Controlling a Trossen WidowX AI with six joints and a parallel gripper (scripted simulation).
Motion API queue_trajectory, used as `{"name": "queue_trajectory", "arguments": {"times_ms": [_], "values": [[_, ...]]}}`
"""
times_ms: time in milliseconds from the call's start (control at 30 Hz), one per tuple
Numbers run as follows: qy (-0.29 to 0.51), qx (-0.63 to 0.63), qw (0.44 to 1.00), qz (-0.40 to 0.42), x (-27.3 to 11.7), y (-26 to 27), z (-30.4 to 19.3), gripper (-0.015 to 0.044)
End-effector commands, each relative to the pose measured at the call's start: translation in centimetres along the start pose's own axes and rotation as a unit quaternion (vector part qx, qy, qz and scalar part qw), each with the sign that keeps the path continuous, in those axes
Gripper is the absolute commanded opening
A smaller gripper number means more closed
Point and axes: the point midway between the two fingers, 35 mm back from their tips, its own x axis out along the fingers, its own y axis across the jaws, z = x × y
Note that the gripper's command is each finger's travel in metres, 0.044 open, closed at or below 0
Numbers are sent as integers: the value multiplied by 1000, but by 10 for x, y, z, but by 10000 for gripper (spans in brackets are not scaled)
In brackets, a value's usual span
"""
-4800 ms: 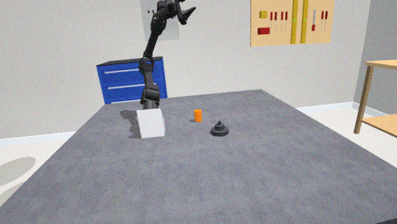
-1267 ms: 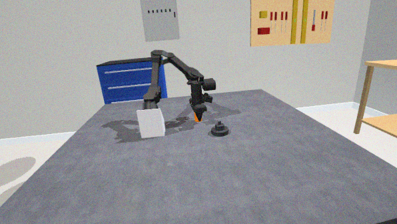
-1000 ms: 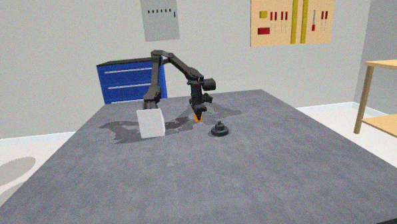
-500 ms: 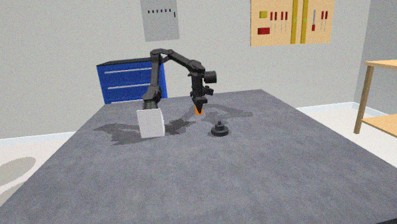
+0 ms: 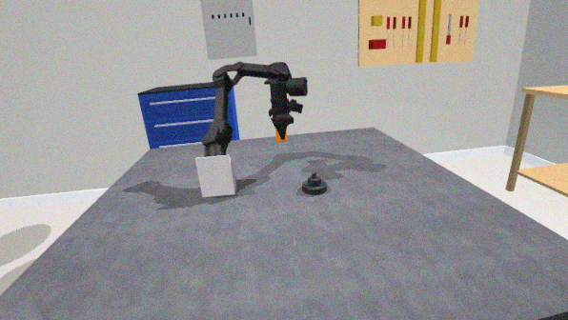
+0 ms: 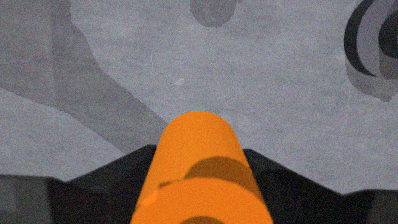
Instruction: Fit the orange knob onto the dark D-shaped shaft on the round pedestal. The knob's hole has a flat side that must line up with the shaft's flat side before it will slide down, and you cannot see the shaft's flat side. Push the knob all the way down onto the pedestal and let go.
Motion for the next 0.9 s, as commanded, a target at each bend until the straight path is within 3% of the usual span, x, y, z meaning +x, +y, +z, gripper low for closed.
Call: {"name": "queue_trajectory", "arguments": {"times_ms": [0,867], "values": [[0,-4,1000,0,-9,1,-1,0],[-1,-5,1000,-2,2,-60,37,0]]}}
